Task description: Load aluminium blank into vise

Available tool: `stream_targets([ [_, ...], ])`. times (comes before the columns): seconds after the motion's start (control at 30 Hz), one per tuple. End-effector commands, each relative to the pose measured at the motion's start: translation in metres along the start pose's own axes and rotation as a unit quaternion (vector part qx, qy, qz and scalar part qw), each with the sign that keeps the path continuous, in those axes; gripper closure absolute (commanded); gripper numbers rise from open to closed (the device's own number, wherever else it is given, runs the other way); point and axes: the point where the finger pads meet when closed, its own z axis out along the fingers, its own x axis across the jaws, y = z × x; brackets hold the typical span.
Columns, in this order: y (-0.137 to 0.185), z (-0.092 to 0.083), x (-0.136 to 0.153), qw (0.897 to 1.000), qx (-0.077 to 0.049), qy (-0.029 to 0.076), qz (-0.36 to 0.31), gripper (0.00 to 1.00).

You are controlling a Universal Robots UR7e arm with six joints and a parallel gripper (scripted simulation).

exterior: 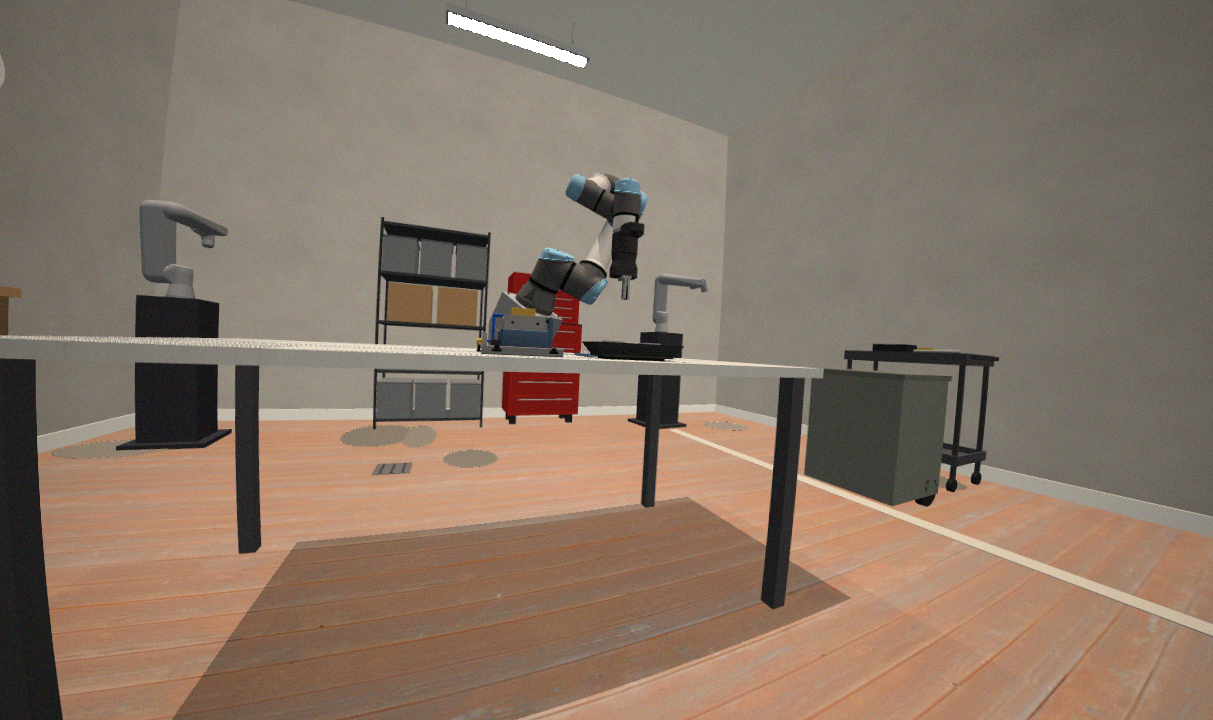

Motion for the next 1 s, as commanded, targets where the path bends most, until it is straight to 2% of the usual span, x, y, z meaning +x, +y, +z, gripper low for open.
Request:
stream_targets([
  [0.0, 0.0, 0.009, 0.0, 1.0, 0.0, 0.0, 0.0, 1.0],
  [0.57, -0.001, 0.038, 0.0, 1.0, 0.0, 0.0, 0.0, 1.0],
  [0.97, -0.001, 0.049, 0.0, 1.0, 0.0, 0.0, 0.0, 1.0],
])
